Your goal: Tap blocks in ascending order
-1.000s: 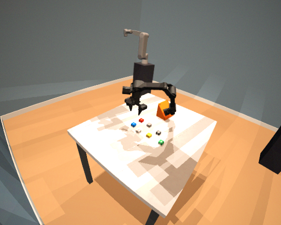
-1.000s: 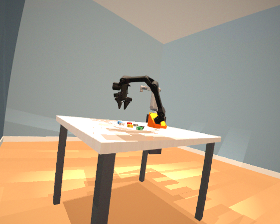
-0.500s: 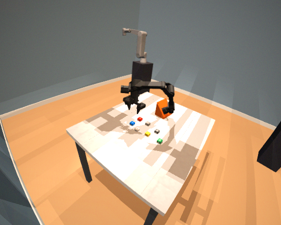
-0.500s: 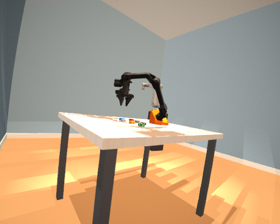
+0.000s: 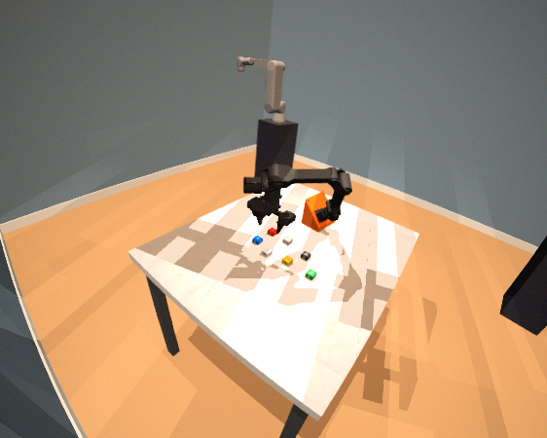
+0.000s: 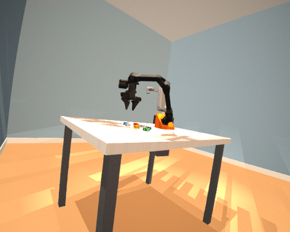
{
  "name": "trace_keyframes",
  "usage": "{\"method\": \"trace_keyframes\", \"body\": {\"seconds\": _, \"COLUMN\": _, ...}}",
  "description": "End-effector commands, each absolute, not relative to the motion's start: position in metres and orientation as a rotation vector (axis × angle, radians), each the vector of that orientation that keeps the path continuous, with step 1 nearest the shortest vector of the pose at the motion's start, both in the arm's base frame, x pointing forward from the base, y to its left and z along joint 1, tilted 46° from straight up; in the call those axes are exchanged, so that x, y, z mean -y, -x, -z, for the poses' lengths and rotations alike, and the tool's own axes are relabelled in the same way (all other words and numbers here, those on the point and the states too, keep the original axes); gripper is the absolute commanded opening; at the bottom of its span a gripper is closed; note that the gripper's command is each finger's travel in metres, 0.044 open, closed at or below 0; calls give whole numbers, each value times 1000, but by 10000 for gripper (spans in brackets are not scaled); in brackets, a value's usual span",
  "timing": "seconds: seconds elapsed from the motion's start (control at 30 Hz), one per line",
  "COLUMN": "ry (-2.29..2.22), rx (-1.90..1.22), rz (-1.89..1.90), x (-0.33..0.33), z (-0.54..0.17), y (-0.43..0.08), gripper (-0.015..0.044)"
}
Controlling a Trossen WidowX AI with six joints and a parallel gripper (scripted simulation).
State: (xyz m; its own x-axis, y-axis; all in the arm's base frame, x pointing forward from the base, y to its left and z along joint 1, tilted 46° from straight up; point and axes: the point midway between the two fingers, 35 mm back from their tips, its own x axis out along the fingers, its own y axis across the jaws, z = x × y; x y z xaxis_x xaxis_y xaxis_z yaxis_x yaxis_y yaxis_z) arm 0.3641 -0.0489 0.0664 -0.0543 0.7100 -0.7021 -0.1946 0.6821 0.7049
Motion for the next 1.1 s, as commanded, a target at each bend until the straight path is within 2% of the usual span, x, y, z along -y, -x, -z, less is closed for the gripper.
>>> {"method": "trace_keyframes", "body": {"seconds": 0.0, "ry": -475, "rx": -1447, "rz": -759, "x": 51, "z": -71, "y": -364, "gripper": 400}}
{"method": "trace_keyframes", "body": {"seconds": 0.07, "ry": -475, "rx": -1447, "rz": -759, "x": 51, "z": -71, "y": -364, "gripper": 400}}
{"method": "trace_keyframes", "body": {"seconds": 0.33, "ry": -477, "rx": -1445, "rz": -761, "x": -5, "z": -16, "y": -361, "gripper": 190}}
{"method": "trace_keyframes", "body": {"seconds": 0.57, "ry": -477, "rx": -1445, "rz": -762, "x": -7, "z": -15, "y": -360, "gripper": 20}}
{"method": "trace_keyframes", "body": {"seconds": 1.07, "ry": -477, "rx": -1444, "rz": -762, "x": -14, "z": -8, "y": -360, "gripper": 20}}
